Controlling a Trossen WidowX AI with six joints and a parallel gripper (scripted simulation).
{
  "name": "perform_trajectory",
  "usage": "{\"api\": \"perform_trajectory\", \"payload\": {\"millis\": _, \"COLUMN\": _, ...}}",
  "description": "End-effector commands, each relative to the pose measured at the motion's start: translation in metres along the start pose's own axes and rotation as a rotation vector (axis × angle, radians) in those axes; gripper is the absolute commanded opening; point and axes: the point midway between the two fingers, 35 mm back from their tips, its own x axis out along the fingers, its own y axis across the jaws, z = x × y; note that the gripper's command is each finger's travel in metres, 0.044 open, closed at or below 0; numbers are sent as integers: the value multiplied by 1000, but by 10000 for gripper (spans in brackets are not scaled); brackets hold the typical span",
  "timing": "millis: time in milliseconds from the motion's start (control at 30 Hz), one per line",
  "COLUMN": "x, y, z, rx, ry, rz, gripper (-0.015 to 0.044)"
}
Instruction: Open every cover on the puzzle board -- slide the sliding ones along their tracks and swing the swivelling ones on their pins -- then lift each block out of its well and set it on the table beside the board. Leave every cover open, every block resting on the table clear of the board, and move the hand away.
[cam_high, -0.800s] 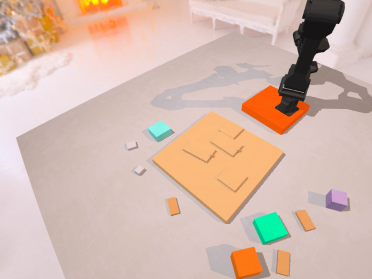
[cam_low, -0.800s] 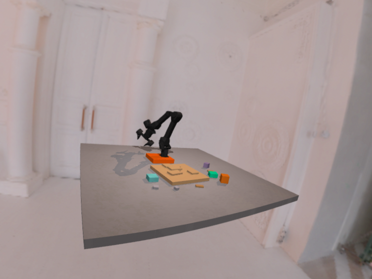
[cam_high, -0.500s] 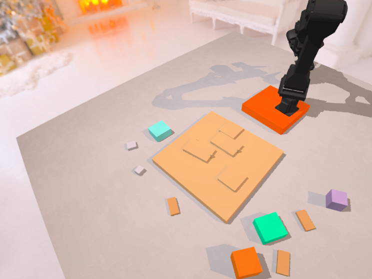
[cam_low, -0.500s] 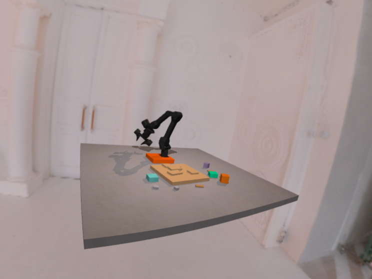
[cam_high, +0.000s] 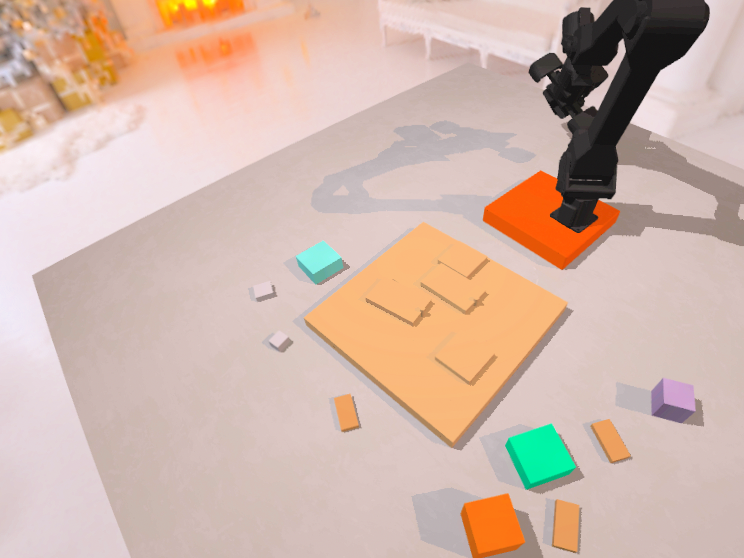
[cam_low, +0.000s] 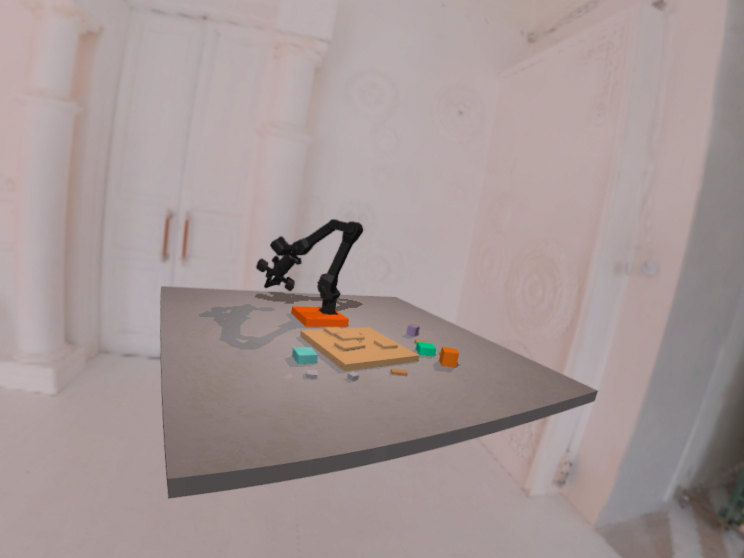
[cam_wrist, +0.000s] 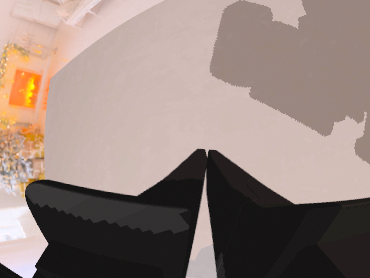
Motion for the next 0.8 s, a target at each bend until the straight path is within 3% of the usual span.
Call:
{"api": "perform_trajectory", "payload": {"millis": 0, "x": 0, "y": 14, "z": -21, "rx": -97, "ry": 58, "rz": 11, "gripper": 0}}
{"api": "perform_trajectory", "payload": {"millis": 767, "x": -24, "y": 57, "z": -122, "rx": -601, "ry": 285, "rz": 84, "gripper": 0}}
